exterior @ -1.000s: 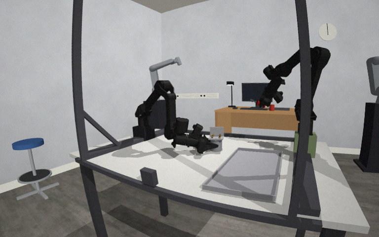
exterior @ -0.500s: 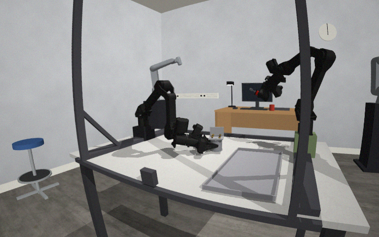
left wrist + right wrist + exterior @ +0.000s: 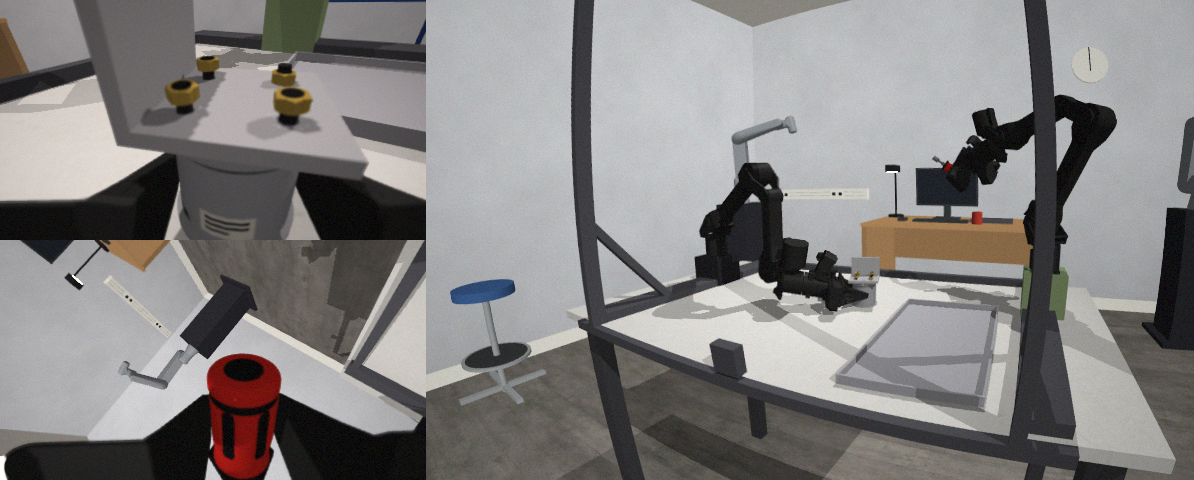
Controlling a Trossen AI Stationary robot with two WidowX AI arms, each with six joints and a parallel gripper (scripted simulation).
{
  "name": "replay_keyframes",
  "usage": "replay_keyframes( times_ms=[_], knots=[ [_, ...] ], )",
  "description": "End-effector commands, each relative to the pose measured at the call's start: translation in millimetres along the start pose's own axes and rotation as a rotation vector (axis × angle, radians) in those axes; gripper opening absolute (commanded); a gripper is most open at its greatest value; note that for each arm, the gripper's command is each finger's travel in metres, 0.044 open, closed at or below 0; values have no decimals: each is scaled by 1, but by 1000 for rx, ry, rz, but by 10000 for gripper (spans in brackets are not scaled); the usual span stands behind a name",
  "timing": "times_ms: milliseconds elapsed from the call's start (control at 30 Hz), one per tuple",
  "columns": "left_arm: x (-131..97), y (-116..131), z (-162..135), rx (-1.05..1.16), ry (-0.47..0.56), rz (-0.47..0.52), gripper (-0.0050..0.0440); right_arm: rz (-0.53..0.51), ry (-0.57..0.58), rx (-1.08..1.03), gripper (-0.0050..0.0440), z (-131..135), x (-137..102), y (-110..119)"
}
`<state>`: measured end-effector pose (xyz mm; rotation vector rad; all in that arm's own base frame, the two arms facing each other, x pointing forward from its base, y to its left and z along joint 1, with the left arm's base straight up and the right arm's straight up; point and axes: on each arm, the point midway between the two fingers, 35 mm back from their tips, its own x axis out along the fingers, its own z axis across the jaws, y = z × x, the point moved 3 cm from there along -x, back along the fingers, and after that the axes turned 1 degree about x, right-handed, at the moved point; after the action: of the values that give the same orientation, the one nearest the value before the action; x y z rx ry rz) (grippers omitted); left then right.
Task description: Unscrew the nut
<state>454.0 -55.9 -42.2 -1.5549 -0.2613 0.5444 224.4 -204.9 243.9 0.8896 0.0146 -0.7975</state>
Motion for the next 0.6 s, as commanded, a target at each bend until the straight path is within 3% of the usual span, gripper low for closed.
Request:
replay_keyframes(
  times_ms=[0, 167, 567],
  knots=[
    [3, -15, -4, -27, 2, -27, 245, 74, -91, -7, 135, 18, -11, 17],
    [3, -15, -4, -27, 2, -27, 245, 85, -105, -6, 135, 19, -14, 18],
    [3, -15, -4, -27, 2, -27, 245, 254, -318, -11, 135, 53, -47, 50]
  ],
)
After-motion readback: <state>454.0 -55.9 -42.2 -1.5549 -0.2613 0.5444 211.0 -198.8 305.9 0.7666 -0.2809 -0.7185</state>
